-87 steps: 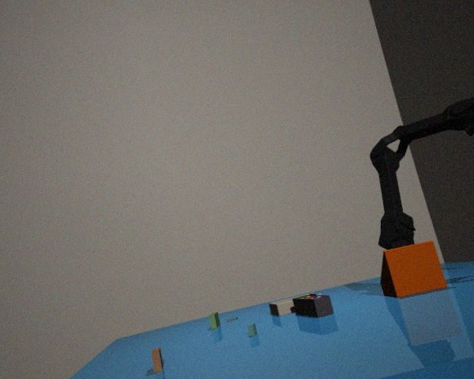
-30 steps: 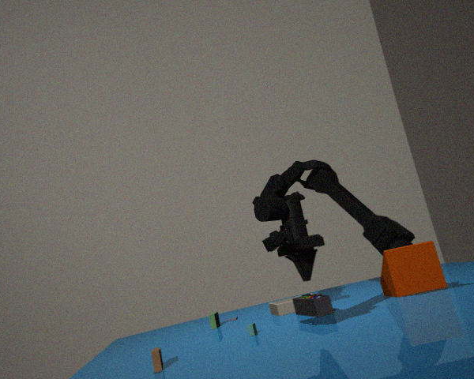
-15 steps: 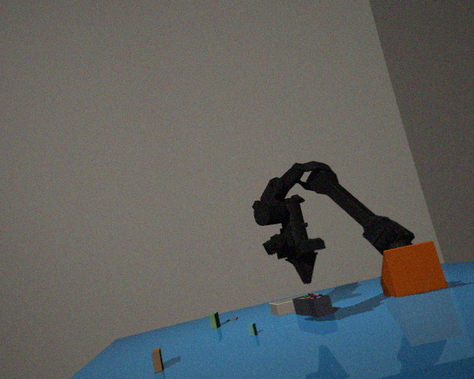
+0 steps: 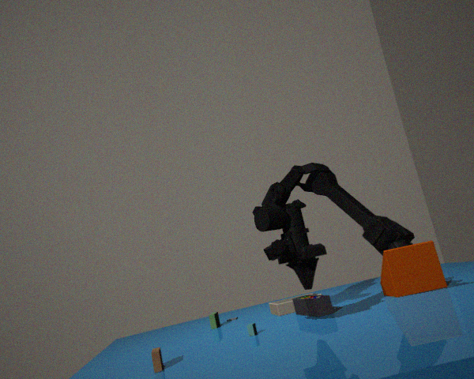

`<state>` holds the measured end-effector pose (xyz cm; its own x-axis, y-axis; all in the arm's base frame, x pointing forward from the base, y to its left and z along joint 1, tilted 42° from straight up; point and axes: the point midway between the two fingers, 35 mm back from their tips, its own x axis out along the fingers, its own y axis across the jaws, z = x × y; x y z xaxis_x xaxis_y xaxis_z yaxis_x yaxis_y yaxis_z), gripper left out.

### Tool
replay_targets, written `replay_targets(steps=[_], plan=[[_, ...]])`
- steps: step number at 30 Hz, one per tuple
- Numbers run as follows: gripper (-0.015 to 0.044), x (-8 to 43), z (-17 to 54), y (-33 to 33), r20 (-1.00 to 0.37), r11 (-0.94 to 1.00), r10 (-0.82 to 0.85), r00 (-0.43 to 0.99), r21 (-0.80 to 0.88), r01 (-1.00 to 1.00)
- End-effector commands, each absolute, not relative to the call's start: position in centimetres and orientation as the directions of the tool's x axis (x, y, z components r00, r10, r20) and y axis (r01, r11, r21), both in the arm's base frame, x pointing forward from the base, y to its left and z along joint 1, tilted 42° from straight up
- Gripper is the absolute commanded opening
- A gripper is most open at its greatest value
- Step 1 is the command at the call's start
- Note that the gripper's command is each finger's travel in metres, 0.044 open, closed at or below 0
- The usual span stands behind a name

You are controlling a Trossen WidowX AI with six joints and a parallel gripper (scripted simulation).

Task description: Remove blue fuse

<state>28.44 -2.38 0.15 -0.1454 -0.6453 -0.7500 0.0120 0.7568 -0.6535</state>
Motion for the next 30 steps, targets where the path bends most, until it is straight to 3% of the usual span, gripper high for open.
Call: replay_targets(steps=[1, 30], plan=[[0.0074, 28.1, -0.3, -2.9, -0.745, 0.753, -0.649, -0.152, -0.658, 0.005], [0.0074, 27.8, -1.3, -3.8, -0.744, 0.753, -0.650, -0.152, -0.658, 0.005]])
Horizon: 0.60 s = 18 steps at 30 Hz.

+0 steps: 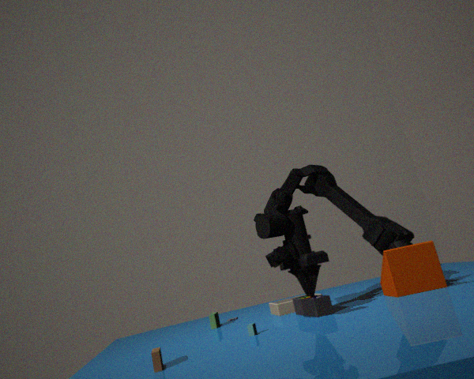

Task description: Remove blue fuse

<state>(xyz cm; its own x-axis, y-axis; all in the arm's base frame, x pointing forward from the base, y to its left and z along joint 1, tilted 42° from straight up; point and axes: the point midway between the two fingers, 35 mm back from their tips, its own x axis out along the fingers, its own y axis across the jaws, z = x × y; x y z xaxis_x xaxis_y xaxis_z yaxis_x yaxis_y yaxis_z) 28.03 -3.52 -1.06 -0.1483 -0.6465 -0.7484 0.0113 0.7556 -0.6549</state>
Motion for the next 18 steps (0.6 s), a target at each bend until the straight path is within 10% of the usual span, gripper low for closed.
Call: replay_targets(steps=[1, 18], plan=[[0.0074, 27.79, -1.41, -3.90, -0.744, 0.753, -0.650, -0.152, -0.658, 0.005], [0.0074, 27.72, -1.72, -4.17, -0.744, 0.753, -0.650, -0.152, -0.659, 0.005]])
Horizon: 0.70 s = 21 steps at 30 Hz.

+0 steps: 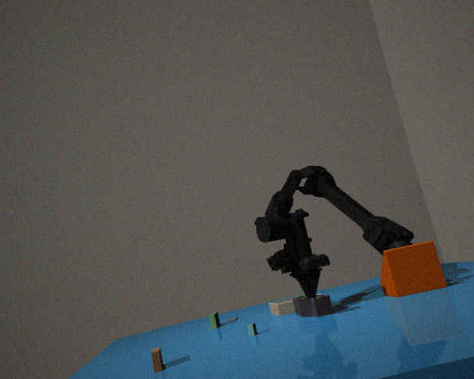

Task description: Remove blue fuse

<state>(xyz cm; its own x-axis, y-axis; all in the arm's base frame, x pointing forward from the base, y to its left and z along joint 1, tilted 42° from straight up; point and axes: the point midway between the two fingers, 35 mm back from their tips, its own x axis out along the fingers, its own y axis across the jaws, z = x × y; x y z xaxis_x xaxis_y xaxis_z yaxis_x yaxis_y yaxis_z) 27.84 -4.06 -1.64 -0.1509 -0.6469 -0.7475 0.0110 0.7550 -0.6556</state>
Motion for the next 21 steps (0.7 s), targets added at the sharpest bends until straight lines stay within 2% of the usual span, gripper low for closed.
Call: replay_targets(steps=[1, 4, 15, 21], plan=[[0.0074, 27.72, -1.72, -4.17, -0.744, 0.753, -0.650, -0.152, -0.659, 0.005], [0.0074, 27.72, -1.72, -4.17, -0.744, 0.753, -0.650, -0.152, -0.659, 0.005], [0.0001, 27.81, -1.66, -4.08, -0.747, 0.755, -0.647, -0.152, -0.656, 0.011], [0.0000, 27.83, -1.57, -4.00, -0.747, 0.755, -0.647, -0.152, -0.656, 0.010]])
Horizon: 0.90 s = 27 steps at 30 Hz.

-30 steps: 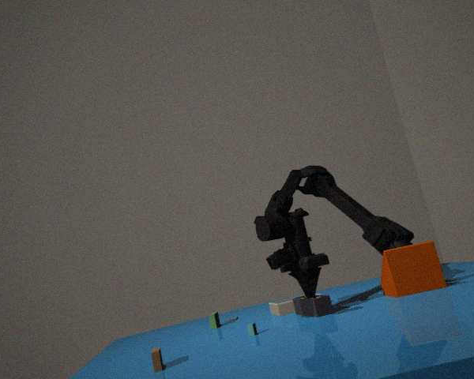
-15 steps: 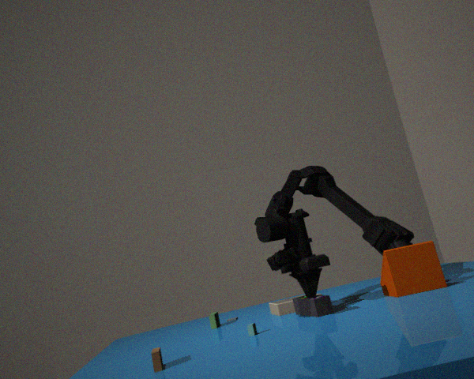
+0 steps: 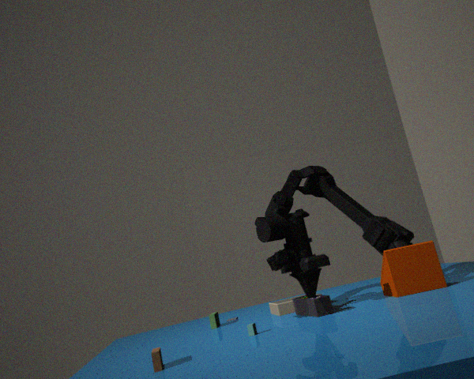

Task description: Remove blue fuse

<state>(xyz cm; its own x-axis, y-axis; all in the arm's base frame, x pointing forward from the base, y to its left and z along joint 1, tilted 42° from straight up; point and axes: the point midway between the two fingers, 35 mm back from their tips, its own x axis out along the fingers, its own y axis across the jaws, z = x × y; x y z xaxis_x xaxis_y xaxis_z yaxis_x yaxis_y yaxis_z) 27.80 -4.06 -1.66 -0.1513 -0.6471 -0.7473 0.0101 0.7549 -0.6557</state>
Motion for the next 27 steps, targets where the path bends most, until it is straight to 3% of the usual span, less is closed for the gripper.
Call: replay_targets(steps=[1, 27], plan=[[0.0000, 27.84, -1.54, -3.97, -0.747, 0.755, -0.647, -0.152, -0.656, 0.010], [0.0000, 28.07, -0.61, -3.12, -0.747, 0.755, -0.647, -0.152, -0.656, 0.008]])
